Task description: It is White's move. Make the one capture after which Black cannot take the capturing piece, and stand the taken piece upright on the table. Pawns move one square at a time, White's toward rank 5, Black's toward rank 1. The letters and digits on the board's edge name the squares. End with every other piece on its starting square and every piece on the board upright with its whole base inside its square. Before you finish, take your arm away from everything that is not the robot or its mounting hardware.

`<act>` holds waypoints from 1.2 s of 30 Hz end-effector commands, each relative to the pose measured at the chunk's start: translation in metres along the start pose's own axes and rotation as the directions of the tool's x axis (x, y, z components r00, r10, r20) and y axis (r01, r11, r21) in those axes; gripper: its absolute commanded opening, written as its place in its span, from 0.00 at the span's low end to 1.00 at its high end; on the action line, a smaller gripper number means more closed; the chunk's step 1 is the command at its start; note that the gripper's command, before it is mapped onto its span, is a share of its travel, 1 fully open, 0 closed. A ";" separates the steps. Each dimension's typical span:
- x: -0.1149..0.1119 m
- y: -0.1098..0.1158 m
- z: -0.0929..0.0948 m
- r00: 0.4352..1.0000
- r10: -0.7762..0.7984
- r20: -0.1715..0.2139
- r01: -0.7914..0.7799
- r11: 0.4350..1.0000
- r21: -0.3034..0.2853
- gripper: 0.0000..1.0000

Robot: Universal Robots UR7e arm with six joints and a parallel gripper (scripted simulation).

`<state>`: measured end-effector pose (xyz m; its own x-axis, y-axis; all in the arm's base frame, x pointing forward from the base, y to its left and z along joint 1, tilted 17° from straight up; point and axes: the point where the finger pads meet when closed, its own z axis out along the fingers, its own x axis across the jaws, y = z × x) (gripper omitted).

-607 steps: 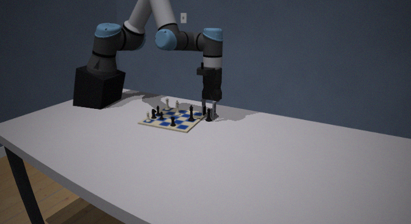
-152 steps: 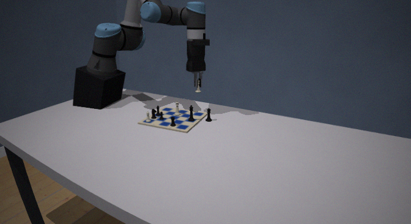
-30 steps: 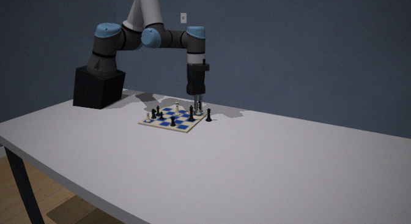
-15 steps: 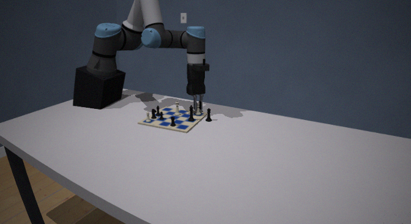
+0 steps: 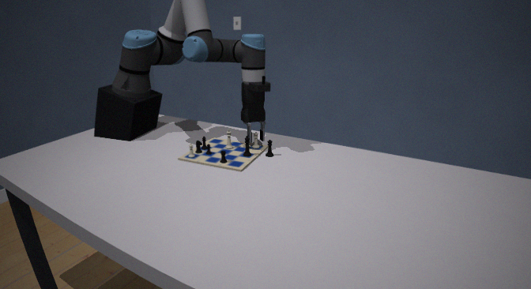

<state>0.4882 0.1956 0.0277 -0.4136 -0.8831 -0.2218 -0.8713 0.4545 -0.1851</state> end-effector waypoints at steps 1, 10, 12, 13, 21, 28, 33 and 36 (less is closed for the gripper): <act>0.000 0.000 0.000 1.000 0.000 0.001 0.000 1.000 0.001 0.79; 0.000 0.000 -0.009 1.000 0.000 0.001 0.000 1.000 0.001 0.79; 0.000 0.000 -0.015 1.000 0.000 0.001 0.000 1.000 0.001 0.79; 0.000 0.000 -0.018 1.000 0.000 0.001 0.000 1.000 0.001 0.79; 0.000 0.000 -0.056 1.000 0.000 0.001 0.000 1.000 0.001 0.79; 0.000 0.000 -0.078 1.000 0.000 0.001 0.000 1.000 0.001 0.79; 0.000 0.000 -0.089 1.000 0.000 0.001 0.000 1.000 0.001 0.79; 0.000 0.000 -0.090 1.000 0.000 0.001 0.000 1.000 0.001 0.79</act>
<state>0.4667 0.1862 0.1078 -0.4130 -0.8829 -0.2232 -0.8706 0.4547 -0.1878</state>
